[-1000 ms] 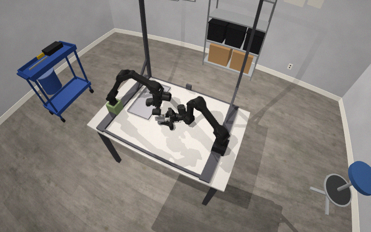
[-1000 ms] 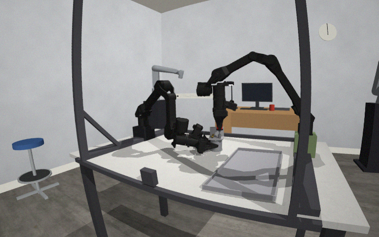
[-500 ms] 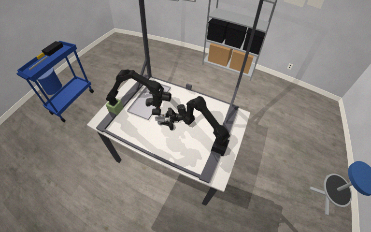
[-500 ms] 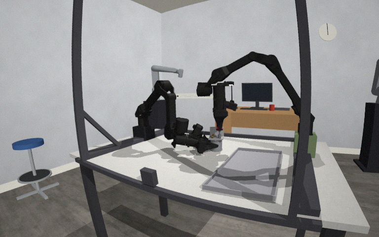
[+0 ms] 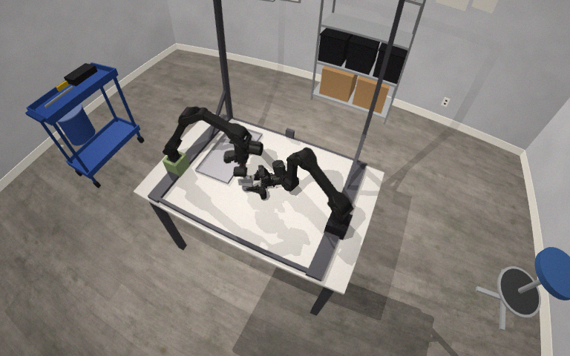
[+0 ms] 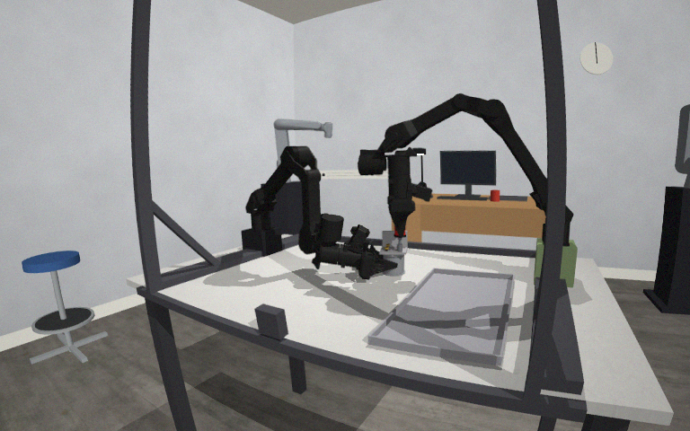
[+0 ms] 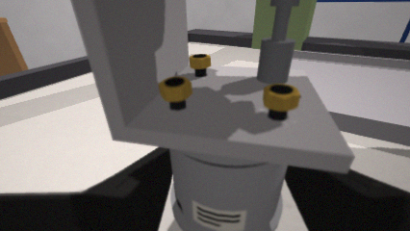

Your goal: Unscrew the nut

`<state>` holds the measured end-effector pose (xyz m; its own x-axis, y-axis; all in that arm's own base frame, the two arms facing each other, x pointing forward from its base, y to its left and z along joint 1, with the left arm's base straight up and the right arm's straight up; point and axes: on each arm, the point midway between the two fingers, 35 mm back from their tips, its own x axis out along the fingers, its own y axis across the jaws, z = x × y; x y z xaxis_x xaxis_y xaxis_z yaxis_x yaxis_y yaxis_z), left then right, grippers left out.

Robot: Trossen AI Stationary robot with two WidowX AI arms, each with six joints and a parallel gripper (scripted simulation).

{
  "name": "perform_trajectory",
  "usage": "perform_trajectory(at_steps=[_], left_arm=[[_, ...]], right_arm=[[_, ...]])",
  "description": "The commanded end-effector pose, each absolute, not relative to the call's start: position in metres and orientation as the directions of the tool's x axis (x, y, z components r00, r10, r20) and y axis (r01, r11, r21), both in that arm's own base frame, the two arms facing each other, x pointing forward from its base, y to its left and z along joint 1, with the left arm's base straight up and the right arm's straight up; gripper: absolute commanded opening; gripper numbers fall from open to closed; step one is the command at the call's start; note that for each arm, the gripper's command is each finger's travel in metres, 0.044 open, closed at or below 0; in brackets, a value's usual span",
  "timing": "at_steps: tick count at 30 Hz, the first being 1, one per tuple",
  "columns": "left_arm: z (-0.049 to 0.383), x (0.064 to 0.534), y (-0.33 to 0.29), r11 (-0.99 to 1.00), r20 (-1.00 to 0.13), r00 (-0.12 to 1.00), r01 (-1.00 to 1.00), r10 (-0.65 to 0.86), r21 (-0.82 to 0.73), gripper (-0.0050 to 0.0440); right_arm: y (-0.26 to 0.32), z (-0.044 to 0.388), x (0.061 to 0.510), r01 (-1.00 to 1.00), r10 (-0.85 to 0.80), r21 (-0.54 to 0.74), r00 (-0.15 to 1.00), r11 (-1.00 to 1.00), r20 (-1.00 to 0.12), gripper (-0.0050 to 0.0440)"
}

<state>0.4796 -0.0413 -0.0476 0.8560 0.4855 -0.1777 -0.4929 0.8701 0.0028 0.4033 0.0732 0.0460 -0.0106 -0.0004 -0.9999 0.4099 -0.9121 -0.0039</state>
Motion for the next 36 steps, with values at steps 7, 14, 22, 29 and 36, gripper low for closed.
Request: perform_trajectory(at_steps=[7, 14, 22, 29, 36], left_arm=[[-0.0327, 0.4871, -0.0420, 0.869, -0.151, 0.861, -0.494, 0.486, -0.024, 0.0245], [-0.0327, 0.4871, -0.0420, 0.869, -0.151, 0.861, -0.494, 0.486, -0.024, 0.0245], [-0.0327, 0.4871, -0.0420, 0.869, -0.151, 0.861, -0.494, 0.486, -0.024, 0.0245], [-0.0327, 0.4871, -0.0420, 0.869, -0.151, 0.861, -0.494, 0.486, -0.024, 0.0245], [-0.0327, 0.4871, -0.0420, 0.869, -0.151, 0.861, -0.494, 0.486, -0.024, 0.0245]], right_arm=[[0.0732, 0.0682, 0.4122, 0.411, 0.008, 0.014, 0.051, -0.911, -0.999, 0.0250], [0.0731, 0.0625, 0.4095, 0.410, 0.006, 0.008, 0.034, -0.912, -0.999, 0.0250], [0.0719, 0.0665, 0.4093, 0.411, 0.007, 0.012, 0.043, -0.911, -0.999, 0.0250], [0.0726, 0.0622, 0.4090, 0.410, 0.006, 0.008, 0.034, -0.912, -0.999, 0.0250], [0.0726, 0.0622, 0.4090, 0.410, 0.006, 0.008, 0.034, -0.912, -0.999, 0.0250]])
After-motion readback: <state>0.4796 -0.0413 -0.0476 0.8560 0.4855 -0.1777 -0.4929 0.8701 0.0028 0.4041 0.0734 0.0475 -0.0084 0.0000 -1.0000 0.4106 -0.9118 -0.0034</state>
